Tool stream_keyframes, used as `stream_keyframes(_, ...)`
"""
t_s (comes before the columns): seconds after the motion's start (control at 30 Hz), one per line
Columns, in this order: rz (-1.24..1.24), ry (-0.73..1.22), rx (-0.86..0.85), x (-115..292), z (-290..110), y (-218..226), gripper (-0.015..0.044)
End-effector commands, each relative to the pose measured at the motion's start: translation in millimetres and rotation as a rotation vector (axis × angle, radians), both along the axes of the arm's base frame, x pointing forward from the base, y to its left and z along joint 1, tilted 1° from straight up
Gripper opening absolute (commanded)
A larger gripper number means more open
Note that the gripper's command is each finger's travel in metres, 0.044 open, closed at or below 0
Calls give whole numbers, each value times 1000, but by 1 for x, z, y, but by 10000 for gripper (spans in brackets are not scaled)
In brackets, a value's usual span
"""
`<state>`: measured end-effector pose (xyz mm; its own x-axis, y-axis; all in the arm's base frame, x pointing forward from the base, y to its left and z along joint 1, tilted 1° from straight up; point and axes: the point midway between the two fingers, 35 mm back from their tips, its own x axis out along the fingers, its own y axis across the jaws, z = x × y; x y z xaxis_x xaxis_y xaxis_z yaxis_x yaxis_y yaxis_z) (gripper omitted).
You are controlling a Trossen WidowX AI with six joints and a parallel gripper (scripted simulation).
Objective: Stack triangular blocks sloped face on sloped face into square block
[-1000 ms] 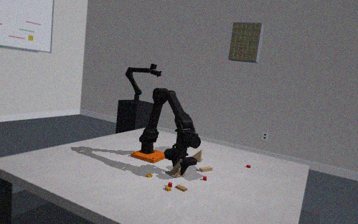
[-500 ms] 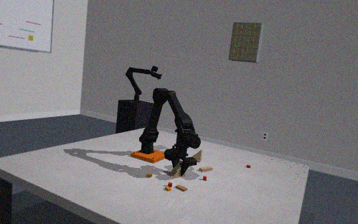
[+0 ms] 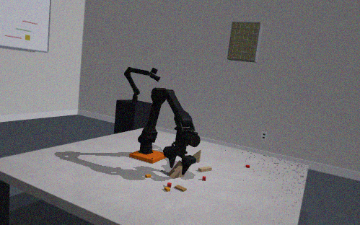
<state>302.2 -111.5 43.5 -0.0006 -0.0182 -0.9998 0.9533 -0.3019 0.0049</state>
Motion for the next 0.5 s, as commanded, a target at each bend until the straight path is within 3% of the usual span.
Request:
stream_keyframes(0.0,0,-24,-9,3,45,0,440)
stream_keyframes(0.37,3,-39,-14,5,45,-1,440)
stream_keyframes(0.47,166,-15,-31,5,45,2,440)
